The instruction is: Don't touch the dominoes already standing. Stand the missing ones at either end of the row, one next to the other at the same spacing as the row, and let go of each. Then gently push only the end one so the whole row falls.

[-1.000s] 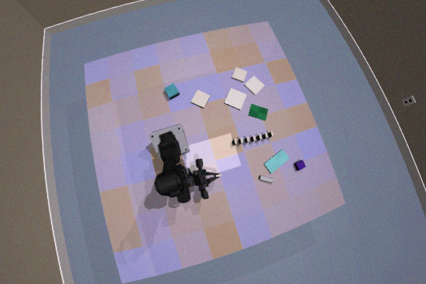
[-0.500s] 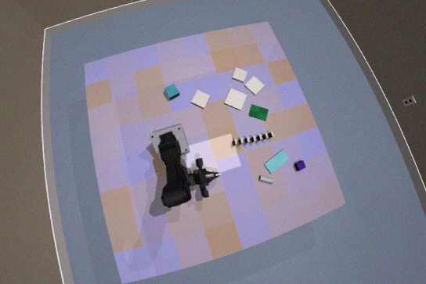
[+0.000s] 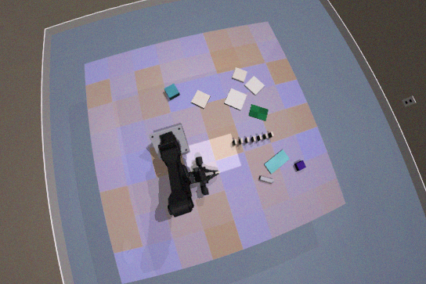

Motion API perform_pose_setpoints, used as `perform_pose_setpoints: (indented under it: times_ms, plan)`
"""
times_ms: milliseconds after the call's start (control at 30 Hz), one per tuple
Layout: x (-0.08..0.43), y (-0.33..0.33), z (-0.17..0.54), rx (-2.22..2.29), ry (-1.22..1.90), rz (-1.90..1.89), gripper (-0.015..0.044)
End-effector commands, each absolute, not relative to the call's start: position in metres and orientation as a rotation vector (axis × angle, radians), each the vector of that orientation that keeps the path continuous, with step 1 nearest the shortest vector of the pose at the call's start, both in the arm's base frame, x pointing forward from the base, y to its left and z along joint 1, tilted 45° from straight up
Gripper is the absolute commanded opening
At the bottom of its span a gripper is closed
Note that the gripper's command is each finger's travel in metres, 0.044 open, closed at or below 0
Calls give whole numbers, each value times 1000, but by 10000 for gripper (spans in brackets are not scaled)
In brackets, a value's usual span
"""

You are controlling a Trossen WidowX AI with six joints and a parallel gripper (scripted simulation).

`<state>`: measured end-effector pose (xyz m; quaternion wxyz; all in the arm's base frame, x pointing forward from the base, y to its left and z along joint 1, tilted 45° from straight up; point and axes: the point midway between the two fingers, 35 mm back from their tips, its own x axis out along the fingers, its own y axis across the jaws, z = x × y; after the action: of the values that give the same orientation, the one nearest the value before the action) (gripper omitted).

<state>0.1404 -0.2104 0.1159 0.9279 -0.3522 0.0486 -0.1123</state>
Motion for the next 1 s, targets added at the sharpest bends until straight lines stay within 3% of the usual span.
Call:
perform_pose_setpoints:
  times_ms: [0, 400, 900, 967]
  plan:
    - [141, -213, 111, -736, 101, -227, 30]
    - [141, -213, 110, -737, 101, -226, 30]
    - [141, -213, 110, -737, 101, -226, 423]
    - [141, -212, 113, -736, 101, -226, 440]
